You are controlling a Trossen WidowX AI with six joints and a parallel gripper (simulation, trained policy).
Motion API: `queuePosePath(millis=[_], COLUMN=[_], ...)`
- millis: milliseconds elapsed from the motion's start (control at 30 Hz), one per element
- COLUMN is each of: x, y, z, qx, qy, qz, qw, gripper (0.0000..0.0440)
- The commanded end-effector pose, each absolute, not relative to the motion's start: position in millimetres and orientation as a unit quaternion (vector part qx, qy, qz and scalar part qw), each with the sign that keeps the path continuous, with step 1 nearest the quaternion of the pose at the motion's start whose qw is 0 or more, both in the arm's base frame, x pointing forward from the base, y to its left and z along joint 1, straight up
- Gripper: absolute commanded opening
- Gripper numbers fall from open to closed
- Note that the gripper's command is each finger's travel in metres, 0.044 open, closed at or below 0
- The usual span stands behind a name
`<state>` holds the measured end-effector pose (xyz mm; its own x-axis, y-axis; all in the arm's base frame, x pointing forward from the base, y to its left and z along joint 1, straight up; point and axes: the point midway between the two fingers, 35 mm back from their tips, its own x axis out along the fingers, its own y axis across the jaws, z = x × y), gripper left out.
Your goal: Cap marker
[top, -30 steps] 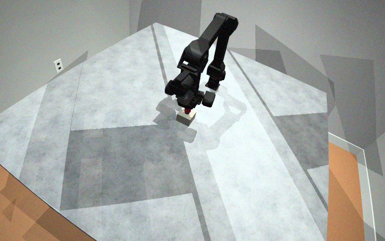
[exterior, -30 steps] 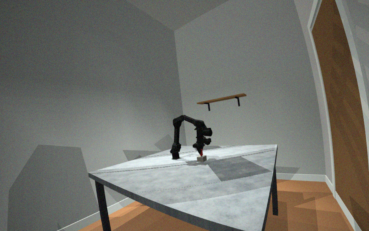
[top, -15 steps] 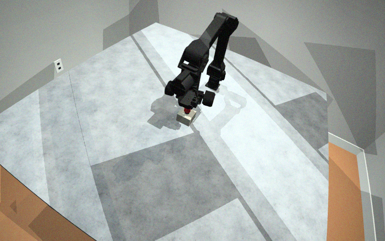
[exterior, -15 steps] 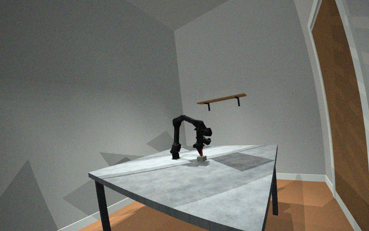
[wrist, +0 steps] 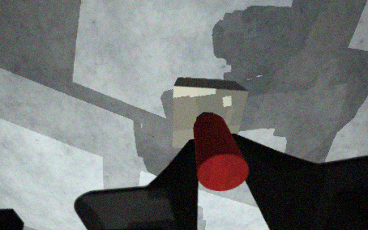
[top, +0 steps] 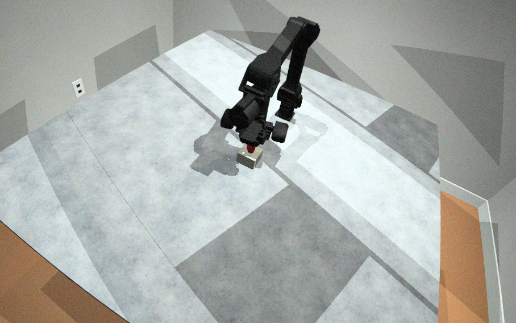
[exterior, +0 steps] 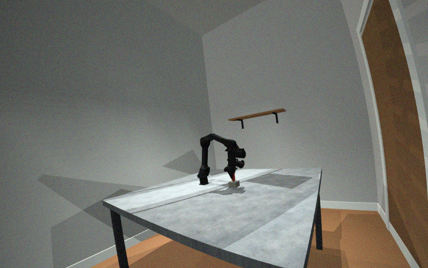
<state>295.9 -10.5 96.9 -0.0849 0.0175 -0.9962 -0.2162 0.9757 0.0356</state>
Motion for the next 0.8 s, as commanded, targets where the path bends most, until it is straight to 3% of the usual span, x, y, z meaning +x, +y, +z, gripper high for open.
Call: queuePosePath(millis=[0, 467, 567, 767], x=[289, 288, 283, 277], y=[-19, -20, -18, -17], z=[82, 81, 83, 90], qx=[-0.075, -0.087, -0.086, -0.089], qy=[0.750, 0.745, 0.747, 0.743], qz=[0.077, 0.086, 0.091, 0.097], qw=[0.653, 0.655, 0.653, 0.657], gripper=[0.0115, 0.0147, 0.0191, 0.0347])
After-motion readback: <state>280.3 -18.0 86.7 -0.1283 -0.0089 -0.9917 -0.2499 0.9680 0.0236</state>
